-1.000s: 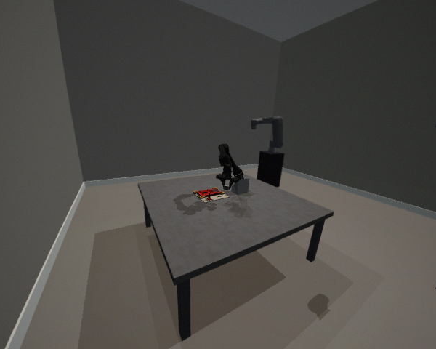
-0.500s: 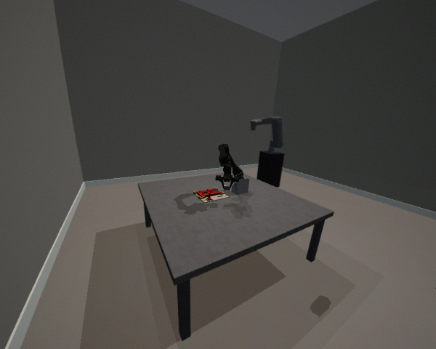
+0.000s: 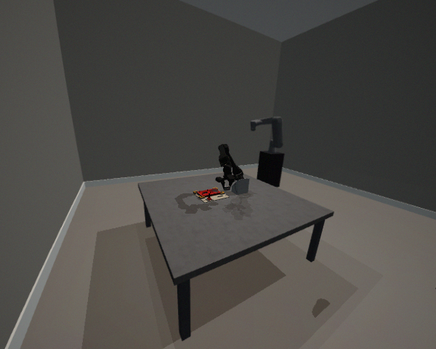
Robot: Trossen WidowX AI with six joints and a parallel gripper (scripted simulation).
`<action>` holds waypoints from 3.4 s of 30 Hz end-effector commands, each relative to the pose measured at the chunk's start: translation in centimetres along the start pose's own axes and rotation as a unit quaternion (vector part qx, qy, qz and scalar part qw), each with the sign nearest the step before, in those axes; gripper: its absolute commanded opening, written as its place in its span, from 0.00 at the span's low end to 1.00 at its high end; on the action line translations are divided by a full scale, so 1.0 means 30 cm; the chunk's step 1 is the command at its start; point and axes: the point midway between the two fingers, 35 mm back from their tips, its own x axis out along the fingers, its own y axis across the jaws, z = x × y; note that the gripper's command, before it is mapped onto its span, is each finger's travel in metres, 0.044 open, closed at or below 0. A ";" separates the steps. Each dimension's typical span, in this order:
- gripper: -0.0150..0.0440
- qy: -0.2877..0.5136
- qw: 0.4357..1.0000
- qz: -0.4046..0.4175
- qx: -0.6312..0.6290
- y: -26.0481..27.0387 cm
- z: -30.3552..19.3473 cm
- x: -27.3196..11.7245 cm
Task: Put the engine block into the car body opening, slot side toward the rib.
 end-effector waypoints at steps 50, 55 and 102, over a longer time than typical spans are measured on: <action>0.25 0.003 0.951 -0.002 -0.308 -0.001 -0.003 0.261; 0.25 0.003 0.951 -0.002 -0.308 -0.001 -0.004 0.299; 1.00 0.003 0.952 -0.003 -0.308 -0.007 0.004 0.358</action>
